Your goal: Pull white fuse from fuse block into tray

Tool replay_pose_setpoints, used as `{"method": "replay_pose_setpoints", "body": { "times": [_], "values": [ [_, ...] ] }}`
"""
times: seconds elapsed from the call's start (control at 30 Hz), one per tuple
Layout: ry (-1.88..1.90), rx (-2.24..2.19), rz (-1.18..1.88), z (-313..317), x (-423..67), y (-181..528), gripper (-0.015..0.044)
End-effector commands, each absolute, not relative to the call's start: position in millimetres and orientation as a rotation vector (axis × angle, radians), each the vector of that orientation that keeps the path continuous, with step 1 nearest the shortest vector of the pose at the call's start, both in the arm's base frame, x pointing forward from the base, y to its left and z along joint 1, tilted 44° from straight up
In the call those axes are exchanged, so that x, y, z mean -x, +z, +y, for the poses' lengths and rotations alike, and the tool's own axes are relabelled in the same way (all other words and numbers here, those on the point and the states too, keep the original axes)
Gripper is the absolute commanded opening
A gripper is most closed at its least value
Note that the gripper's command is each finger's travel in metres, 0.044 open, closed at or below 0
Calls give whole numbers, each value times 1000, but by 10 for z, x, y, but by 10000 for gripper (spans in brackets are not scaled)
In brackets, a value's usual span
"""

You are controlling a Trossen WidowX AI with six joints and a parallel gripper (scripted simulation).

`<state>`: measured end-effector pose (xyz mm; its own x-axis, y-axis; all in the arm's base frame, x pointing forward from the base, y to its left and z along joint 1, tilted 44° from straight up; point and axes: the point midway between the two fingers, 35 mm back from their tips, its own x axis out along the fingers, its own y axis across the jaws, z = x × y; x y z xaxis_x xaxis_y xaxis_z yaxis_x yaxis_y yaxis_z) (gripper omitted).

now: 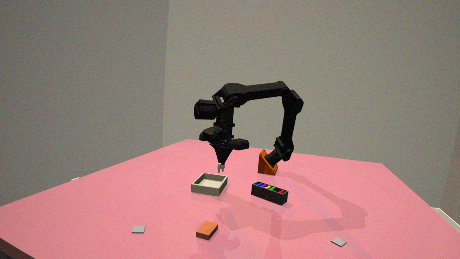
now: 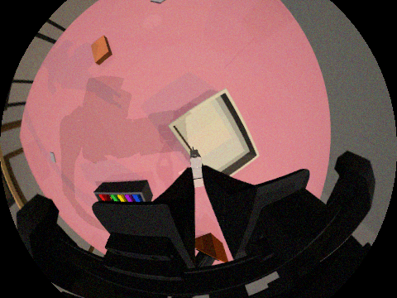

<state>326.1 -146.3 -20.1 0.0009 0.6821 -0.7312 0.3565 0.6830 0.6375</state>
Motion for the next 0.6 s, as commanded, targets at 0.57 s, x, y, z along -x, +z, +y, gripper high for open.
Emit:
{"method": "replay_pose_setpoints", "body": {
  "times": [0.57],
  "values": [
    [325,-864,1610,-1652,-3140,-650,0]
  ]
}}
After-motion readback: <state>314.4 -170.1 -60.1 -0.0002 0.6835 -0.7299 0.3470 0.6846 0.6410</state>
